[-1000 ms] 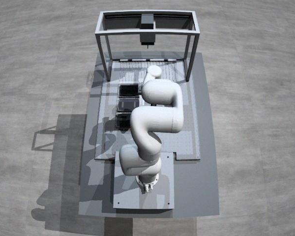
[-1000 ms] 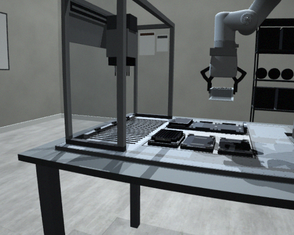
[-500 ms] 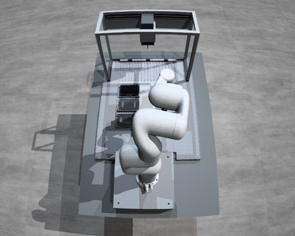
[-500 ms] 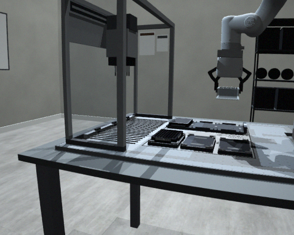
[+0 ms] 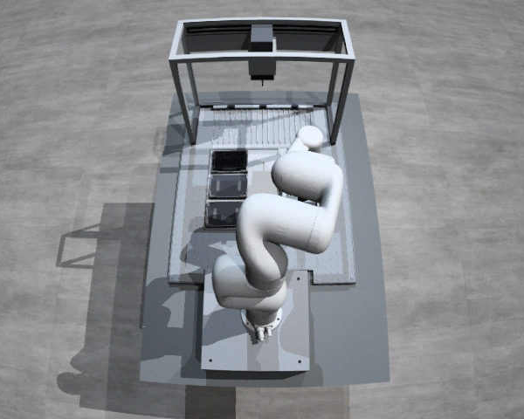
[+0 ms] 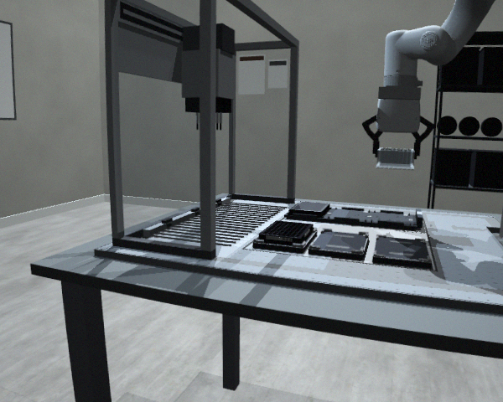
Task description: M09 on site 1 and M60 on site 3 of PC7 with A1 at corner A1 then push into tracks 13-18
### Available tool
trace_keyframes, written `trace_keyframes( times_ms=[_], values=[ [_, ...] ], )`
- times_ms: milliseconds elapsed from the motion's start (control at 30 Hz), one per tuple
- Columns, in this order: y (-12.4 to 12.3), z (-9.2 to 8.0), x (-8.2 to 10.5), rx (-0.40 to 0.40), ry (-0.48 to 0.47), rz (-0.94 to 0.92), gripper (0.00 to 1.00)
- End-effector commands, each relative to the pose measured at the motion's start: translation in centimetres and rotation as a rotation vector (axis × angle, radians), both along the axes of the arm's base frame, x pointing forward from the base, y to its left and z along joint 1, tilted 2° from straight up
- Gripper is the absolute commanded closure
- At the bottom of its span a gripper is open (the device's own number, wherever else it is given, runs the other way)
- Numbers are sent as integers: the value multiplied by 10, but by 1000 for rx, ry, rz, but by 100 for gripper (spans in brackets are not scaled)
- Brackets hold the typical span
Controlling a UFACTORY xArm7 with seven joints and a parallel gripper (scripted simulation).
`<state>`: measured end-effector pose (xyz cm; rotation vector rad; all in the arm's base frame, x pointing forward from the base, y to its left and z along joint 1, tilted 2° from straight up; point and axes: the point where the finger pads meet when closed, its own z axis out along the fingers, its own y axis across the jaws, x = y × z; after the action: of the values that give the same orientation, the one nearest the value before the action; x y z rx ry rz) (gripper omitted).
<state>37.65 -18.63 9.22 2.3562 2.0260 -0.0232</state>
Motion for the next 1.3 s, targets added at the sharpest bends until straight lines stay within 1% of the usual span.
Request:
trace_keyframes(
  times_ms=[0, 400, 1267],
  values=[
    [-1, 1, 1, -1, -4, 0, 100],
    [-1, 1, 1, -1, -3, 0, 100],
    [-3, -39, 1, -1, -3, 0, 100]
  ],
)
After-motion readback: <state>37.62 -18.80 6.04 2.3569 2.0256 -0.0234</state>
